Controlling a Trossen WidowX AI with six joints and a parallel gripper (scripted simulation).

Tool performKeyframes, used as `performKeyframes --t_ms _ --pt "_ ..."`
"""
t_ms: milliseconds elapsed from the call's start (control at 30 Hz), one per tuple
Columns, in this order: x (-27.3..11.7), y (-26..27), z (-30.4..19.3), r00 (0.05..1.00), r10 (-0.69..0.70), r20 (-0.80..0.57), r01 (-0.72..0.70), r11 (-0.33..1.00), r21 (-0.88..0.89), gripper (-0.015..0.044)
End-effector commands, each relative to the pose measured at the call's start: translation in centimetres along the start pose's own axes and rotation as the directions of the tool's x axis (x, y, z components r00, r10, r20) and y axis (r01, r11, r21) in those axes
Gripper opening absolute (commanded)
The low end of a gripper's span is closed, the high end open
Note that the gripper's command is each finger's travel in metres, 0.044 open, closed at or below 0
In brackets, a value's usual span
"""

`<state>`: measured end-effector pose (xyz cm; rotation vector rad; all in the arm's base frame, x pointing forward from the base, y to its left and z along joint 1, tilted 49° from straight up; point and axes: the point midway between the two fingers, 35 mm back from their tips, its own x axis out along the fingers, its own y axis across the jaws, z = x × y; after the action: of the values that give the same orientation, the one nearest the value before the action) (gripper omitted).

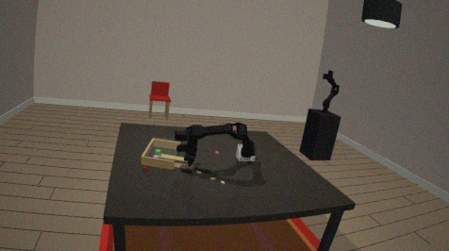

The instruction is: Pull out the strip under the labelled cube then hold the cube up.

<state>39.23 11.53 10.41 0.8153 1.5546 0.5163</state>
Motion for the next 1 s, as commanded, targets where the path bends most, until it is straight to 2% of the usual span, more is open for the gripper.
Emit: performKeyframes --t_ms 0,967 --pt "0.4 0.1 -1.1 1.000 0.004 -0.014 -0.004 1.000 0.004 0.0000" --pt "0.5 -0.1 -5.5 1.000 0.004 -0.016 -0.004 1.000 0.006 0.0000"
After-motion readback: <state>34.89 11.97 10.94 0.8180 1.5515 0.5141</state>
